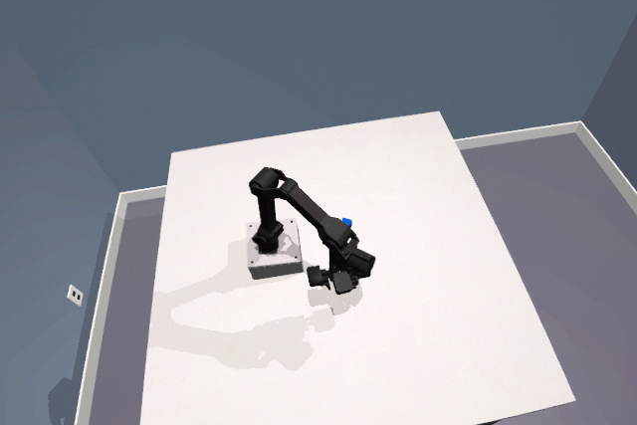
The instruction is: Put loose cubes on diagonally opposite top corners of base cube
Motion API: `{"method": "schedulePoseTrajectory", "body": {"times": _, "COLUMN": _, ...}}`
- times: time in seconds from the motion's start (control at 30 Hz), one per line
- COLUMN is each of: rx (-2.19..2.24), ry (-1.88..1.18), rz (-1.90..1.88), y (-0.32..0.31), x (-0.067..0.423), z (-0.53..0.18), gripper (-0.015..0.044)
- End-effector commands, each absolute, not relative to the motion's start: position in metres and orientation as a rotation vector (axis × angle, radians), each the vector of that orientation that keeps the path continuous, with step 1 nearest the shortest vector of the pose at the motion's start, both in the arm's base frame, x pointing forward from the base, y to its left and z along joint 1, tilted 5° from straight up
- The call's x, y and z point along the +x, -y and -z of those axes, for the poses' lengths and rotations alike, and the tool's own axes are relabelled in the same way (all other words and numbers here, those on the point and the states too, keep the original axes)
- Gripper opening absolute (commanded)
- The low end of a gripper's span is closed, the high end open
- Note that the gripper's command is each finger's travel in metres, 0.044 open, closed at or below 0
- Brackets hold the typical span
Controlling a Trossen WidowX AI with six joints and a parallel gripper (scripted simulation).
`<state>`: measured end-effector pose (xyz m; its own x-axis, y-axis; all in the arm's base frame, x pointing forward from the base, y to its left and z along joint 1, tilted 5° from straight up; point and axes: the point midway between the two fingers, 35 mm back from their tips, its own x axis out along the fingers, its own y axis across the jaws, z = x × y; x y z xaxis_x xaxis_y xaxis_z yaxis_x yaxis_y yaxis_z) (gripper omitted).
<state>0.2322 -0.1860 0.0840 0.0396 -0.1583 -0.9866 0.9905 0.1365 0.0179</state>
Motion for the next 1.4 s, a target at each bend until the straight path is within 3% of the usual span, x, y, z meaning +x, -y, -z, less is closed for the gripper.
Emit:
{"method": "schedulePoseTrajectory", "body": {"times": 0.0, "rx": 1.072, "ry": -1.155, "rz": 1.089, "y": 0.151, "x": 0.259, "z": -0.089, "gripper": 0.0265}}
{"method": "schedulePoseTrajectory", "body": {"times": 0.2, "rx": 1.136, "ry": -1.197, "rz": 1.016, "y": 0.109, "x": 0.282, "z": -0.096, "gripper": 0.0265}}
{"method": "schedulePoseTrajectory", "body": {"times": 0.57, "rx": 1.136, "ry": -1.198, "rz": 1.016, "y": 0.108, "x": 0.288, "z": -0.036, "gripper": 0.0265}}
{"method": "schedulePoseTrajectory", "body": {"times": 1.37, "rx": 1.136, "ry": -1.198, "rz": 1.016, "y": 0.108, "x": 0.292, "z": -0.003, "gripper": 0.0265}}
